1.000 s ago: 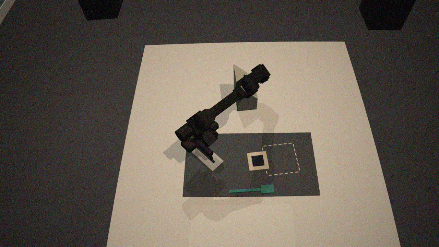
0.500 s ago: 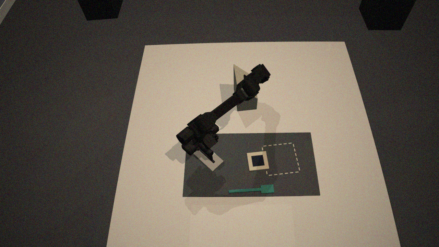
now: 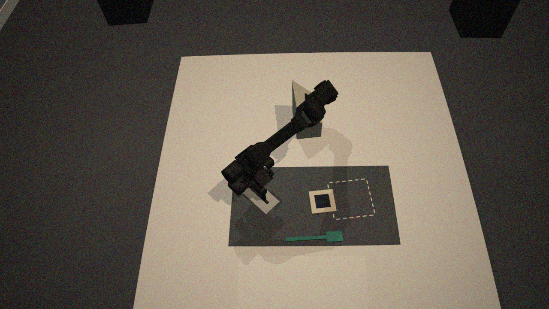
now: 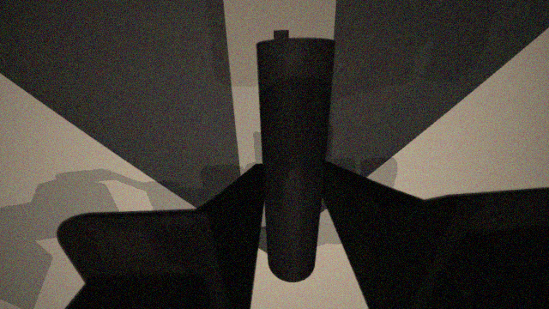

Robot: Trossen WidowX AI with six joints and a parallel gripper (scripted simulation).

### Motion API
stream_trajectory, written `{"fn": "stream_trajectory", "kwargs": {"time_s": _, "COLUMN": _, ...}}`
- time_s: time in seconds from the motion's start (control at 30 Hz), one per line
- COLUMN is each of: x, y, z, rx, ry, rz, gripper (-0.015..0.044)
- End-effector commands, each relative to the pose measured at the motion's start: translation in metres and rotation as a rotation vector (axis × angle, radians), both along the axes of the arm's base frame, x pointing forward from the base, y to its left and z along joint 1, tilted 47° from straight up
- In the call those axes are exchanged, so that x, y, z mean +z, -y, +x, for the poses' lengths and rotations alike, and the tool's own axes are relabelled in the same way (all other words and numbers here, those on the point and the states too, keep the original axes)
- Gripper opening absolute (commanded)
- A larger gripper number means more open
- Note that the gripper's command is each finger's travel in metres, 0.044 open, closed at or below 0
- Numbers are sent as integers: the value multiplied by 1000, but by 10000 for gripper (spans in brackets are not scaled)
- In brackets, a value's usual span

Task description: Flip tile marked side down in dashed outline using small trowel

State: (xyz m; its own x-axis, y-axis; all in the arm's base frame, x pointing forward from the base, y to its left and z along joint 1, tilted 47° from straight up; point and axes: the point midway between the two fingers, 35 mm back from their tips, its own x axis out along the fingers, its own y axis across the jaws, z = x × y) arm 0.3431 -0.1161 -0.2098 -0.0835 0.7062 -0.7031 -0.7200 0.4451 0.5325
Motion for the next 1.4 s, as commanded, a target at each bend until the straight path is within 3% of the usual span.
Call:
{"fn": "stream_trajectory", "kwargs": {"time_s": 0.0, "x": 0, "y": -1, "z": 0, "rx": -6, "ry": -1, "rz": 4, "gripper": 130}}
{"fn": "stream_trajectory", "kwargs": {"time_s": 0.6, "x": 0, "y": -1, "z": 0, "rx": -3, "ry": 3, "rz": 4, "gripper": 130}}
{"fn": "stream_trajectory", "kwargs": {"time_s": 1.03, "x": 0, "y": -1, "z": 0, "rx": 253, "ry": 261, "rz": 34, "gripper": 130}}
{"fn": "stream_trajectory", "kwargs": {"time_s": 1.2, "x": 0, "y": -1, "z": 0, "rx": 267, "ry": 275, "rz": 36, "gripper": 130}}
{"fn": "stream_trajectory", "kwargs": {"time_s": 1.37, "x": 0, "y": -1, "z": 0, "rx": 267, "ry": 275, "rz": 36, "gripper": 261}}
